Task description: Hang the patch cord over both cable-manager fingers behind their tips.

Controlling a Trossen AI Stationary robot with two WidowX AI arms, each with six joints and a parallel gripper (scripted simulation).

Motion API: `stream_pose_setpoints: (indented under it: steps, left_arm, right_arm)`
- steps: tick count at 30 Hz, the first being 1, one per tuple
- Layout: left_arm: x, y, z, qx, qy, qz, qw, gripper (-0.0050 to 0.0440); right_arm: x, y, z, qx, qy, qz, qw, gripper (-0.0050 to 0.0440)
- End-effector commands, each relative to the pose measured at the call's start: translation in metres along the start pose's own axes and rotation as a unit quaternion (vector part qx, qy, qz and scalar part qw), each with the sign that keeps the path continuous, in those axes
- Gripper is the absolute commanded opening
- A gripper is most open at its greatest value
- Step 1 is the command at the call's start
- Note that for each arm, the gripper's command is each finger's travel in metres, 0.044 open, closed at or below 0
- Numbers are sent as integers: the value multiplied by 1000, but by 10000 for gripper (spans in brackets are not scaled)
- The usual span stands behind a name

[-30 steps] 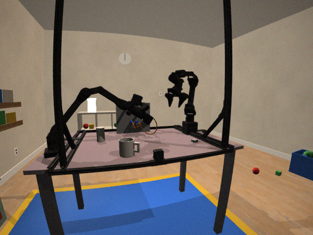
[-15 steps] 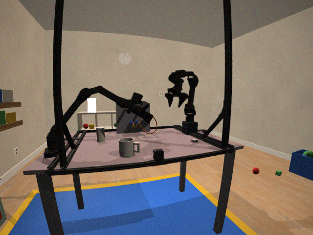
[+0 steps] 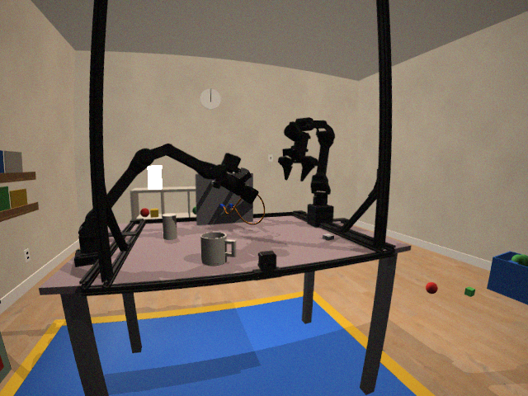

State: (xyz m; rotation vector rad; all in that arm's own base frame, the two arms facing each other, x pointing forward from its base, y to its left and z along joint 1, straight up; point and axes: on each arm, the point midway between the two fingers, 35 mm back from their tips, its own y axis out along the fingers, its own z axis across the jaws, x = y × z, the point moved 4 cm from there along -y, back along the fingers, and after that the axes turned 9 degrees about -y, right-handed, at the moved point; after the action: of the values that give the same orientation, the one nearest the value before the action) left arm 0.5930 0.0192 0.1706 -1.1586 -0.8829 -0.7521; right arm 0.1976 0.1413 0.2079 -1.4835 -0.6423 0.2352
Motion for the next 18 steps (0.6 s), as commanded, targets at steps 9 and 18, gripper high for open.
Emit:
stream_pose_setpoints:
  steps: [9,18]
  left_arm:
    - [21,-4,9,-1,-19,-10,1000,25]
    - [26,-5,13,-2,-28,-6,1000,25]
  right_arm:
    - [1,-6,0,1,1,-12,1000,440]
    - [1,-6,0,1,1,-12,1000,440]
